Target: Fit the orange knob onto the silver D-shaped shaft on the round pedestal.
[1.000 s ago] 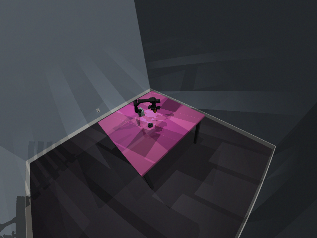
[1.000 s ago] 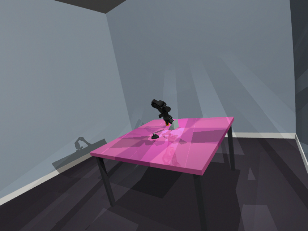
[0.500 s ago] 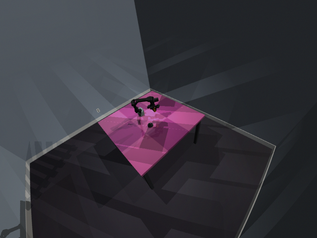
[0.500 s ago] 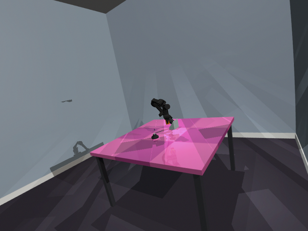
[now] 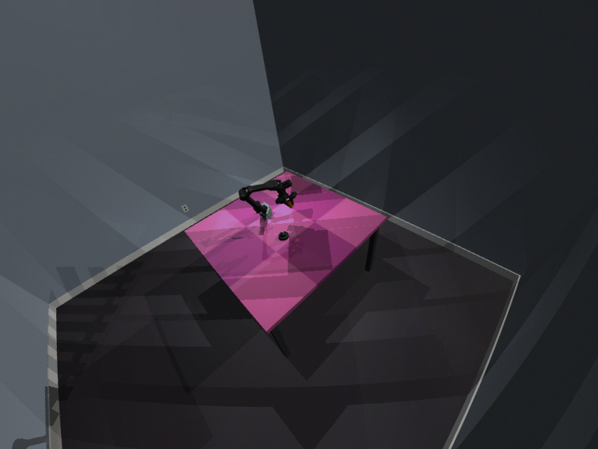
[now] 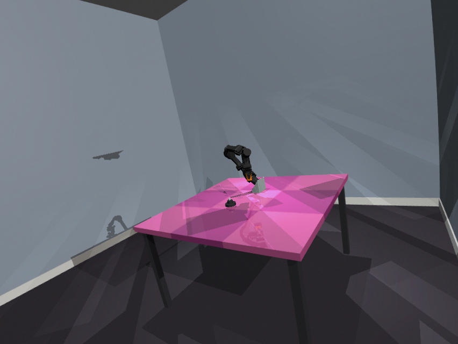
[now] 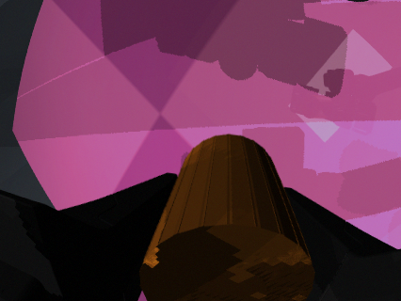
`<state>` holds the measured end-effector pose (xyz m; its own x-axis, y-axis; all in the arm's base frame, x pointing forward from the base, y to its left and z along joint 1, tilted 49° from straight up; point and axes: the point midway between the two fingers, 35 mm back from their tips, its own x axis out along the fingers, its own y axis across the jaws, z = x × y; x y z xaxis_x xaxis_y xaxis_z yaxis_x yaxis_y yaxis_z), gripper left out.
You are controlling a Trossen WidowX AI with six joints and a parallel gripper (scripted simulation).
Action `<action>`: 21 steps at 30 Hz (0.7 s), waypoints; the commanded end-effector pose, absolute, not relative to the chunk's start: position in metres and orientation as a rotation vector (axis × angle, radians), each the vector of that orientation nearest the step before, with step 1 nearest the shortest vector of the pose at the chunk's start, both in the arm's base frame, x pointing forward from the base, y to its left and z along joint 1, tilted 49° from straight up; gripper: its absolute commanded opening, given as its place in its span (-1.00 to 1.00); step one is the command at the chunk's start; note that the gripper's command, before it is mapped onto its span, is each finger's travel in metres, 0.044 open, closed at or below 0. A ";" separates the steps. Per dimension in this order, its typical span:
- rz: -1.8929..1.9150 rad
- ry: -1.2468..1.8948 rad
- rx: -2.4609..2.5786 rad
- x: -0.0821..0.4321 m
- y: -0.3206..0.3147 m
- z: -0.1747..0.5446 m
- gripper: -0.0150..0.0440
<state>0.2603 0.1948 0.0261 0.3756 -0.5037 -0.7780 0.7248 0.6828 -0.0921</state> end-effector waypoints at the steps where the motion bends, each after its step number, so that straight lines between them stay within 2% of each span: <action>1: -0.703 0.857 0.322 0.256 0.202 0.035 -0.49; 21: -0.312 0.759 0.482 0.234 0.227 0.064 -0.49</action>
<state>0.2377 0.2222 0.0560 0.6456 -0.1629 -0.7460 0.4913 0.8366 0.2424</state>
